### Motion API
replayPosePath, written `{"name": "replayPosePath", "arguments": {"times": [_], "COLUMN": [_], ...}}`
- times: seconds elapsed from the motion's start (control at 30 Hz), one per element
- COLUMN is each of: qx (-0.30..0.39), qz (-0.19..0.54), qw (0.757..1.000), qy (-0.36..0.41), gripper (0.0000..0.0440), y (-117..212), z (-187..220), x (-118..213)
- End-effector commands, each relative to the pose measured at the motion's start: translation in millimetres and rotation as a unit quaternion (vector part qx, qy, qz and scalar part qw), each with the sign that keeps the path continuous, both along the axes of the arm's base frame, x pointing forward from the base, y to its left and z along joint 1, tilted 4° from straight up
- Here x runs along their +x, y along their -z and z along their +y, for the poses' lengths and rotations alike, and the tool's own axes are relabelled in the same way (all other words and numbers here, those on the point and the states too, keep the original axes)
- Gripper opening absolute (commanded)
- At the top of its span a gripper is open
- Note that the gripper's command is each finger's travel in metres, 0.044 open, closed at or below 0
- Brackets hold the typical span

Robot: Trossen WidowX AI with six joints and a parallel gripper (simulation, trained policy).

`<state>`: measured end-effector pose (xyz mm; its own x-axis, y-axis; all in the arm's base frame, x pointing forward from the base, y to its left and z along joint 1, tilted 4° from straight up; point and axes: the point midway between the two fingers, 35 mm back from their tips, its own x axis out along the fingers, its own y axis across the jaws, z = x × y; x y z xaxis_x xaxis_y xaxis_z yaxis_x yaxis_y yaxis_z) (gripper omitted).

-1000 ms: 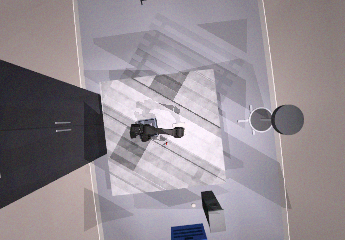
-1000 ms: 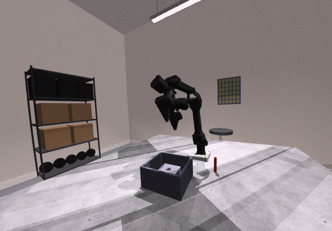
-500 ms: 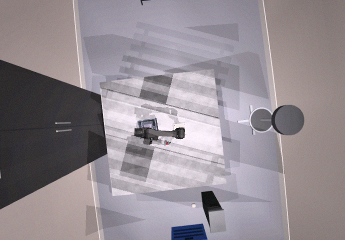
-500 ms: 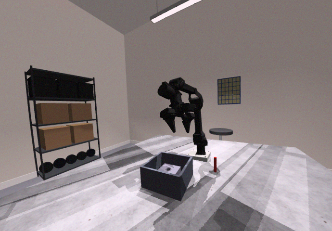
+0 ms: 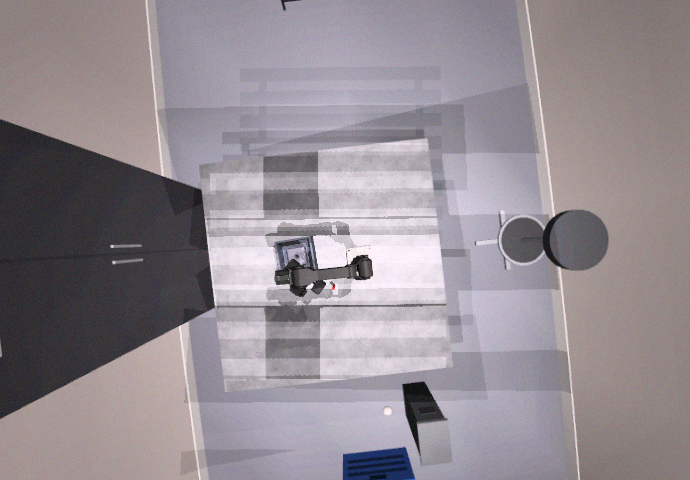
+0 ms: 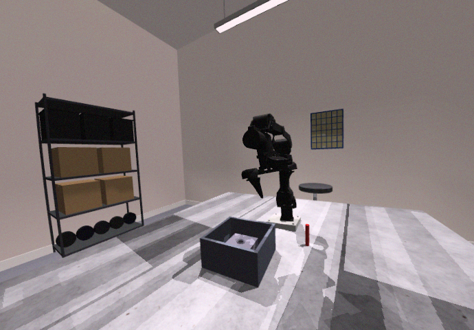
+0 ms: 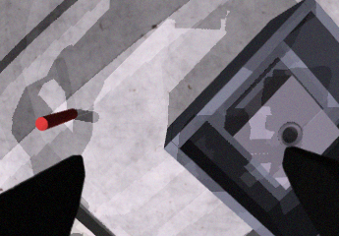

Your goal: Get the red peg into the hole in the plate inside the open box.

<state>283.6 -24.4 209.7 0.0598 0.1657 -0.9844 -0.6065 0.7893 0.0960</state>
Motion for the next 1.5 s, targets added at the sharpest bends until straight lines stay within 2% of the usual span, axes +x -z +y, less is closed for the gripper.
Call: {"name": "replayPosePath", "arguments": {"times": [0.0, 0.3, 0.57, 0.77, 1.0, 1.27, 1.47], "qx": [-0.009, -0.042, -0.081, -0.116, -0.158, -0.19, -0.191], "qz": [0.039, 0.096, 0.13, 0.146, 0.147, 0.117, 0.085], "qw": [0.998, 0.977, 0.941, 0.902, 0.846, 0.777, 0.747], "qy": [0.052, 0.184, 0.302, 0.389, 0.488, 0.588, 0.631], "gripper": [0.044, 0.044, 0.044, 0.044, 0.044, 0.044, 0.044], "y": [7, 21, 35, 46, 63, 93, 120], "z": [9, 31, 50, 63, 78, 98, 110], "x": [-12, -29, -45, -59, -76, -92, -97]}}
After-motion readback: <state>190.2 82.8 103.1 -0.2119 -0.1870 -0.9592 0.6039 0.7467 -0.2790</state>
